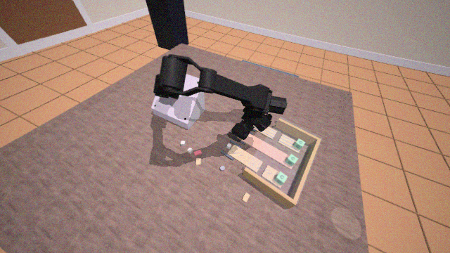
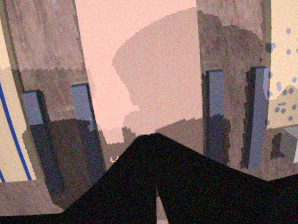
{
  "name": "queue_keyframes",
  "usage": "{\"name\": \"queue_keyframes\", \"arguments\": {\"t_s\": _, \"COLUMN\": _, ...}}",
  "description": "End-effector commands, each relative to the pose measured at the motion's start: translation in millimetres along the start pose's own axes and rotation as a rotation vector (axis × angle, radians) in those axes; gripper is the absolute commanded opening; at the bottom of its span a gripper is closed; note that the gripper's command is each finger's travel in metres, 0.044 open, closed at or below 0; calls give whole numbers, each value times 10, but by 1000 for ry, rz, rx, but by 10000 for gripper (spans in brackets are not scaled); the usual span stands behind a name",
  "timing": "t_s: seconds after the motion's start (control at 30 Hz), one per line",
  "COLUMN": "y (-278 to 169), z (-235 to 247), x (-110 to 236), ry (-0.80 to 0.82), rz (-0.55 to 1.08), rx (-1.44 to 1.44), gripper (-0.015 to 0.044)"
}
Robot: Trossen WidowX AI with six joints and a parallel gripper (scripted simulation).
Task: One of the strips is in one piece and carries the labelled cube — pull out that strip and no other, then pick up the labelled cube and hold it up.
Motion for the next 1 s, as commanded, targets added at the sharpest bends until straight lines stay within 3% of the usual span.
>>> {"name": "queue_keyframes", "arguments": {"t_s": 0.0, "y": -2, "z": 0, "x": -74, "ry": -6, "rz": -1, "rx": 6, "gripper": 0}}
{"name": "queue_keyframes", "arguments": {"t_s": 0.43, "y": -11, "z": -23, "x": -273, "ry": -9, "rz": -1, "rx": 6, "gripper": 0}}
{"name": "queue_keyframes", "arguments": {"t_s": 0.97, "y": -11, "z": -24, "x": -279, "ry": -9, "rz": -1, "rx": 6, "gripper": 0}}
Point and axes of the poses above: the point midway between the two fingers, 35 mm back from their tips, its own x axis back along the fingers, its own z axis across the jaws, y = z × x, the point moved 7 cm from there along x, back along the fingers, and after that the axes turned 15 degrees about x, right-handed, at the moved point
